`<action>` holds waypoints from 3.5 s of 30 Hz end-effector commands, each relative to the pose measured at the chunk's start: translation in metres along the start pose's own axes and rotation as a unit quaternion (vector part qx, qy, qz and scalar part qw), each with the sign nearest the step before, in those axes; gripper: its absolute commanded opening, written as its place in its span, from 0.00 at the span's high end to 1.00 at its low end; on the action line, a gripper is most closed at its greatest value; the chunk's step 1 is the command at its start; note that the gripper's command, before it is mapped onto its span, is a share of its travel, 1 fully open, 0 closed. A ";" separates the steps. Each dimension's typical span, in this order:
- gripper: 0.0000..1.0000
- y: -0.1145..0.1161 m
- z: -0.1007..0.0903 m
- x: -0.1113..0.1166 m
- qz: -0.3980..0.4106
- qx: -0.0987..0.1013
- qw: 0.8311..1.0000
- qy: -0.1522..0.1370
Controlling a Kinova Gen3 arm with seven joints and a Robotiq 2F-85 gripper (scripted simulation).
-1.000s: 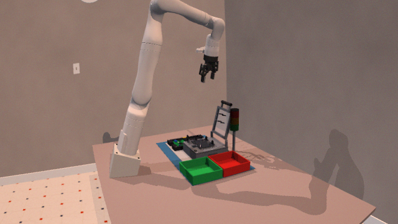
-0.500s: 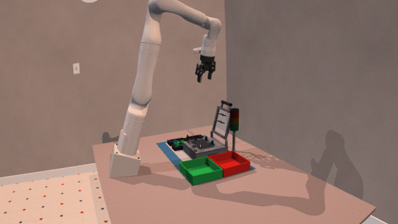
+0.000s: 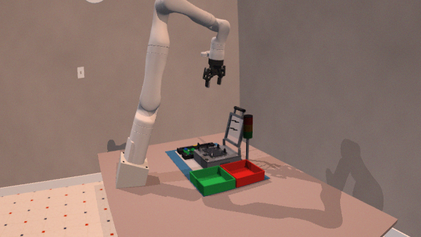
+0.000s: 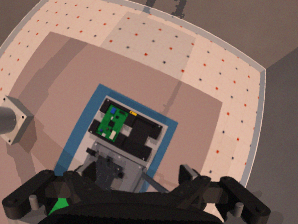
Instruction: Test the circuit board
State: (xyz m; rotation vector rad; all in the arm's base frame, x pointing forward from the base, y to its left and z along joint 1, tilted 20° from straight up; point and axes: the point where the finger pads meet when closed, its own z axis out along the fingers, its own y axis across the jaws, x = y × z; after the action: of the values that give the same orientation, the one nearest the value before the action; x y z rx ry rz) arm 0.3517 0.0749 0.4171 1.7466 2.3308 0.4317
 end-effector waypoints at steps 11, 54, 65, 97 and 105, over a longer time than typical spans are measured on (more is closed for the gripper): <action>0.00 -0.004 0.002 0.010 0.009 0.001 1.000 -0.005; 0.00 -0.022 0.020 0.043 0.071 0.008 0.997 -0.031; 0.00 -0.028 0.025 0.051 0.086 0.009 0.995 -0.039; 0.00 -0.041 0.037 0.067 0.122 0.010 0.991 -0.057; 0.00 -0.046 0.041 0.072 0.135 0.010 0.989 -0.064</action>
State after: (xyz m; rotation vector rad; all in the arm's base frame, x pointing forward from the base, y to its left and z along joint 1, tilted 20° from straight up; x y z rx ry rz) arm 0.3038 0.1367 0.3644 2.0446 2.0285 0.3276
